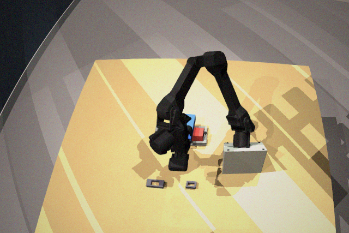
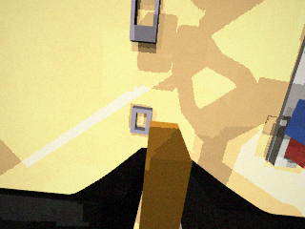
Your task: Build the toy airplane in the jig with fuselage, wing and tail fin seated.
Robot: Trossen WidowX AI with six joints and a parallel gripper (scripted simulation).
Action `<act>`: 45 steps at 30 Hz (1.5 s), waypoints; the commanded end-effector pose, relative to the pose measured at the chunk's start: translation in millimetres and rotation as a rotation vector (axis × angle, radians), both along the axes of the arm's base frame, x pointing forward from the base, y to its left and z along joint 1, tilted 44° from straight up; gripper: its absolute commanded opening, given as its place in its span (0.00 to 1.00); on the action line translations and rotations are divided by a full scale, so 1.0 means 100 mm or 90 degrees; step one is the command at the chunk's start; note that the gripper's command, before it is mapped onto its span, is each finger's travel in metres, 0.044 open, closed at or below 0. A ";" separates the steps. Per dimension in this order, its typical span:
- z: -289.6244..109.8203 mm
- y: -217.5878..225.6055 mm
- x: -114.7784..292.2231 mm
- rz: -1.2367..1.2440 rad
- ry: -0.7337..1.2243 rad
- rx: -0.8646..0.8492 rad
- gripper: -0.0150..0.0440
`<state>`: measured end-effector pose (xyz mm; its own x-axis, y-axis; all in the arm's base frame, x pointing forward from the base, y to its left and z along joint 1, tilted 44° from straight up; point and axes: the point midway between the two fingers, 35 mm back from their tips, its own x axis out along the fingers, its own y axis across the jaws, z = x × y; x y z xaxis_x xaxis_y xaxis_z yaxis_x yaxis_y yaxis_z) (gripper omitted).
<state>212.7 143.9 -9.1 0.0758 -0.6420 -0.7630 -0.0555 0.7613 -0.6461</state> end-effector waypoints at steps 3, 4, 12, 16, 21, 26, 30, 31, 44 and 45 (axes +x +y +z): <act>0.07 -0.06 0.12 -0.002 -0.007 0.013 0.25; 0.07 -0.07 0.14 -0.003 -0.007 0.015 0.25; 0.14 -0.19 0.26 -0.009 -0.004 0.026 0.25; 0.18 -0.25 0.32 -0.011 -0.002 0.031 0.25; 0.24 -0.33 0.41 -0.011 -0.006 0.033 0.25; 0.30 -0.41 0.50 -0.012 -0.010 0.035 0.25; 0.36 -0.49 0.56 -0.011 -0.013 0.035 0.25; 0.37 -0.51 0.58 -0.011 -0.013 0.035 0.25; 0.55 -0.78 0.77 -0.009 -0.022 0.029 0.25; 0.56 -0.81 0.79 -0.009 -0.022 0.028 0.25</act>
